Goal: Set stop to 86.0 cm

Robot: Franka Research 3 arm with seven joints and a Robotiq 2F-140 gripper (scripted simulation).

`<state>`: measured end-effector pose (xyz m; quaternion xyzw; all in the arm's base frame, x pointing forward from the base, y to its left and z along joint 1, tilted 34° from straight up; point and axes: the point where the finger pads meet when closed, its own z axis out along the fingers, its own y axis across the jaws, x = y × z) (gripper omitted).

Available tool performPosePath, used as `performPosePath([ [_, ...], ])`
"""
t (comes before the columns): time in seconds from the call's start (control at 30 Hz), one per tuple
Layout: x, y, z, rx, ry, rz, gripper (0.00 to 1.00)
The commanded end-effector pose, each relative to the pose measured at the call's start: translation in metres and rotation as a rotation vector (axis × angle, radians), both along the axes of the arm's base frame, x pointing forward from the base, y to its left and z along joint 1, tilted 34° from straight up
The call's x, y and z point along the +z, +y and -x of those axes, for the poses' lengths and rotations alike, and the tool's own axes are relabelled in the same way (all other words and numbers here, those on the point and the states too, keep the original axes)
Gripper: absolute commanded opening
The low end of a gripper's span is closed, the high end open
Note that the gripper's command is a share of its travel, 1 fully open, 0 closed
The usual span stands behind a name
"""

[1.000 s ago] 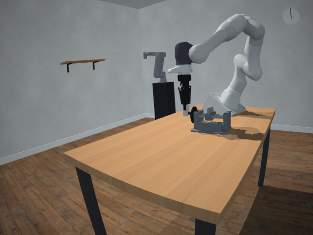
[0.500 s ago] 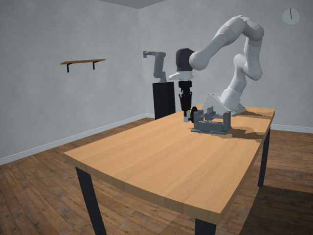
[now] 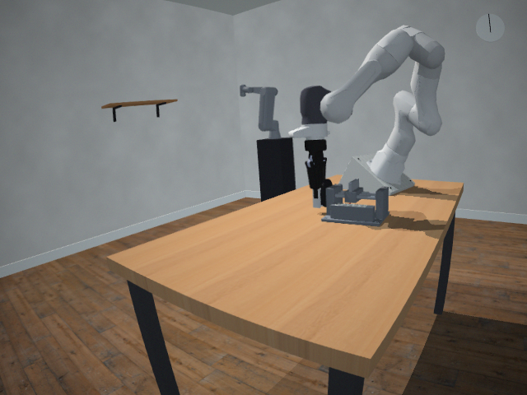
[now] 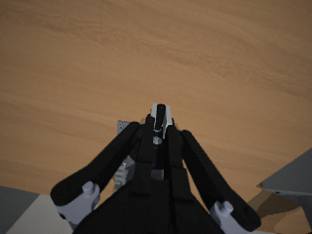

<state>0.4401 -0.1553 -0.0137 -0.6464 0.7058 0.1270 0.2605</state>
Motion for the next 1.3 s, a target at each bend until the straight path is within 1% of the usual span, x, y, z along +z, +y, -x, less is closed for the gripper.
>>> performPosePath([
  [0.0,-0.001,0.001,0.010,0.012,-0.009,0.000,0.04],
  [0.07,-0.001,0.001,0.015,0.012,-0.009,0.000,0.04],
  [0.13,-0.001,0.001,0.015,0.012,-0.009,0.000,0.04],
  [0.3,0.003,-0.001,0.026,0.012,-0.009,0.000,0.04],
  [0.63,0.020,-0.011,0.041,0.012,-0.009,0.000,0.04],
  [0.7,0.020,-0.011,0.041,0.012,-0.009,0.000,0.04],
  [0.87,0.033,-0.020,0.042,0.012,-0.009,0.000,0.04],
  [1.03,0.046,-0.028,0.036,0.012,-0.009,0.000,0.04],
  [1.2,0.052,-0.032,0.028,0.012,-0.009,0.000,0.04],
  [1.27,0.052,-0.032,0.028,0.012,-0.009,0.000,0.04],
])
